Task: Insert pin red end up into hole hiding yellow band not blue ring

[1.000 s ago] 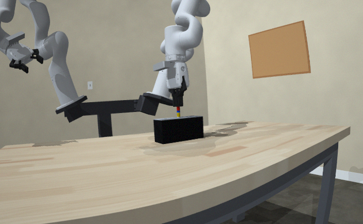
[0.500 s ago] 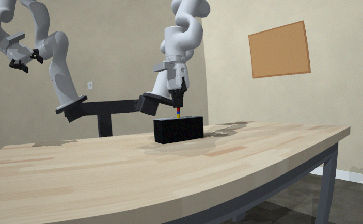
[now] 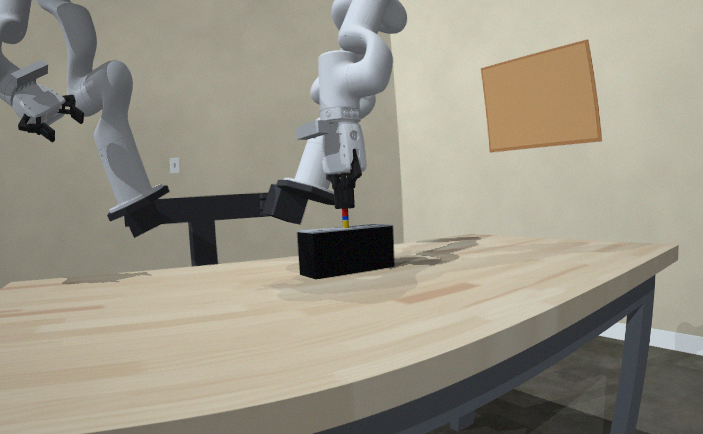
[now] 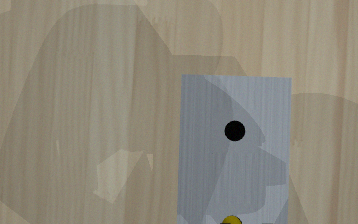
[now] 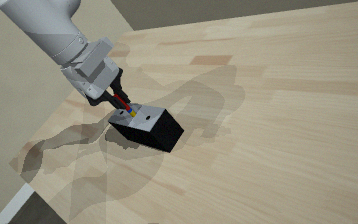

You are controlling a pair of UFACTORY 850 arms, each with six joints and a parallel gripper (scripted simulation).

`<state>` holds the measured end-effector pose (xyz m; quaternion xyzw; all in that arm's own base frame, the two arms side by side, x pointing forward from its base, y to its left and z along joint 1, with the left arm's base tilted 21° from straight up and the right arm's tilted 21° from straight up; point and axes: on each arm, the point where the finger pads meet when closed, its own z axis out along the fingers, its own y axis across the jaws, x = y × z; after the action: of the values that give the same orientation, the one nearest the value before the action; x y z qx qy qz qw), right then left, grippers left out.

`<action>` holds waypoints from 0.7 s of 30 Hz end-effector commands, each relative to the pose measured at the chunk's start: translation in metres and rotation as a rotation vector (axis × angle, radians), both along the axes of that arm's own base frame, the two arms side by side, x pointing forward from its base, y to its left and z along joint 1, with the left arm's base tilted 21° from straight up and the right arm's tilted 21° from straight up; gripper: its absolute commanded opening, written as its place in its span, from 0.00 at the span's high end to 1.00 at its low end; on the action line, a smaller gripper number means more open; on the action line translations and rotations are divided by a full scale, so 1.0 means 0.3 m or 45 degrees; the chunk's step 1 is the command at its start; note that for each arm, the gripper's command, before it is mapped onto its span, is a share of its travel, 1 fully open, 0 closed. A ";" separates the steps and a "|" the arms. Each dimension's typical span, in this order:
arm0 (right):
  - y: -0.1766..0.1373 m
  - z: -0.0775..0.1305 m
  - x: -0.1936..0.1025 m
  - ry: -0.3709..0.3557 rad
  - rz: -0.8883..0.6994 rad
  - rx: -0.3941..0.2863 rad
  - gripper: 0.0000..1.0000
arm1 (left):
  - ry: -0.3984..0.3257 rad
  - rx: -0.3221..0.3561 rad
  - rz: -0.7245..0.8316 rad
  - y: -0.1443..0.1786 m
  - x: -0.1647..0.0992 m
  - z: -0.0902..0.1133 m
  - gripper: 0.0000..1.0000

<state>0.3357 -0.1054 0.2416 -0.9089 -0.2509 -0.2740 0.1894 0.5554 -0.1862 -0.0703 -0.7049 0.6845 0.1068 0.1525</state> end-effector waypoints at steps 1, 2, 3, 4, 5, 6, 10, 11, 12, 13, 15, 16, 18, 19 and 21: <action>-0.001 0.002 0.001 -0.002 0.000 -0.001 0.00 | -0.003 -0.003 -0.001 -0.004 0.004 0.003 1.00; -0.001 0.002 0.001 -0.002 0.000 -0.001 0.00 | -0.003 -0.003 -0.001 -0.004 0.004 0.003 1.00; -0.001 0.002 0.001 -0.002 0.000 -0.001 0.00 | -0.003 -0.003 -0.001 -0.004 0.004 0.003 1.00; -0.001 0.002 0.001 -0.002 0.000 -0.001 0.00 | -0.003 -0.003 -0.001 -0.004 0.004 0.003 1.00; -0.001 0.002 0.001 -0.002 0.000 -0.001 0.00 | -0.003 -0.003 -0.001 -0.004 0.004 0.003 1.00; -0.001 0.002 0.001 -0.002 0.000 -0.001 0.00 | -0.003 -0.003 -0.001 -0.004 0.004 0.003 1.00; -0.001 0.002 0.001 -0.002 0.000 -0.001 0.00 | -0.003 -0.002 -0.001 0.004 0.000 -0.009 1.00; -0.001 0.002 0.001 -0.002 0.000 -0.001 0.00 | -0.003 -0.002 -0.001 0.004 0.000 -0.009 1.00; -0.001 0.002 0.001 -0.002 0.000 -0.001 0.00 | -0.003 -0.002 -0.001 0.004 0.000 -0.009 1.00; -0.001 0.002 0.001 -0.002 0.000 -0.001 0.00 | -0.003 -0.002 -0.001 0.004 0.000 -0.009 1.00; -0.001 0.002 0.001 -0.002 0.000 -0.001 0.00 | -0.003 -0.002 -0.001 0.004 0.000 -0.009 1.00; -0.001 0.002 0.001 -0.002 0.000 -0.001 0.00 | -0.003 -0.002 -0.001 0.004 0.000 -0.009 1.00; -0.001 0.002 0.001 -0.002 0.000 -0.001 0.00 | -0.003 -0.002 -0.001 0.004 0.000 -0.009 1.00; -0.001 0.002 0.001 -0.002 0.000 -0.001 0.00 | -0.003 -0.002 -0.001 0.004 0.000 -0.009 1.00; -0.001 0.002 0.001 -0.002 0.000 -0.001 0.00 | -0.003 -0.002 -0.001 0.004 0.000 -0.009 1.00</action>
<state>0.3357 -0.1054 0.2416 -0.9089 -0.2509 -0.2740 0.1894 0.5556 -0.1853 -0.0728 -0.7050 0.6845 0.1051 0.1529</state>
